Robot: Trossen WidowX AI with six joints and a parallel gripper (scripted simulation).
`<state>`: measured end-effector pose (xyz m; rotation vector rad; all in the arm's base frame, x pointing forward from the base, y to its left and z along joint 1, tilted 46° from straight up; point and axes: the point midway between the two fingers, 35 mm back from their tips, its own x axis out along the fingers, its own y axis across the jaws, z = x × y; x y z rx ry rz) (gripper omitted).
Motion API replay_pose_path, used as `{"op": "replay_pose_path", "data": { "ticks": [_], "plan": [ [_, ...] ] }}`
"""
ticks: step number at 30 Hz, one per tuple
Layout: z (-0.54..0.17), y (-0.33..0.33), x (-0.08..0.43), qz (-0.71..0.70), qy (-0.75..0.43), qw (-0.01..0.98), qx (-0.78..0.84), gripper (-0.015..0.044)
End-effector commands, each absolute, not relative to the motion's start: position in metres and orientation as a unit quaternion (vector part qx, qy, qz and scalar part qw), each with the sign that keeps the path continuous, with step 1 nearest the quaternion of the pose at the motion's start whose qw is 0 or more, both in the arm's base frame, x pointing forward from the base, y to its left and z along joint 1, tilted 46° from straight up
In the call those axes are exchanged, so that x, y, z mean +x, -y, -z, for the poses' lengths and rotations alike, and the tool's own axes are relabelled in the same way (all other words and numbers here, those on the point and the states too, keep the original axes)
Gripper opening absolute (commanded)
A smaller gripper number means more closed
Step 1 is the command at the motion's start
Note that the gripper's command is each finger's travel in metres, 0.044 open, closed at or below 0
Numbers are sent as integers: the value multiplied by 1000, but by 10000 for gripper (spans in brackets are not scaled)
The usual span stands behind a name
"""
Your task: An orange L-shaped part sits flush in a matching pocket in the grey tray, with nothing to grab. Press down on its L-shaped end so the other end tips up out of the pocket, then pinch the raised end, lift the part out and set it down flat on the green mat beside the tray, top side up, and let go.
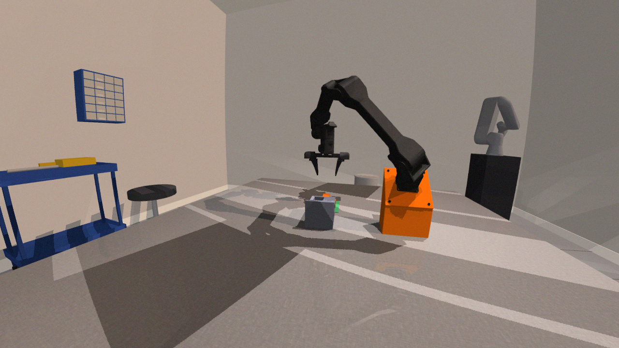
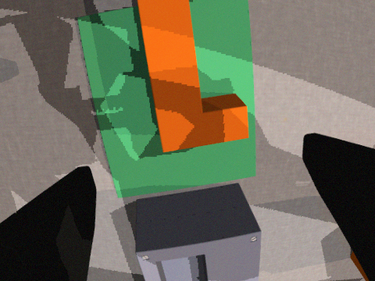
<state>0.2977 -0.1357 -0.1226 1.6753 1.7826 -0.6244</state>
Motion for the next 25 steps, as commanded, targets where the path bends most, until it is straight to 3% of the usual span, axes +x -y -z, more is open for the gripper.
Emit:
{"op": "replay_pose_path", "data": {
  "ticks": [1,25],
  "plan": [
    [100,157,297,236,-669,310,632,400],
    [105,156,301,237,-661,316,638,400]
  ]
}}
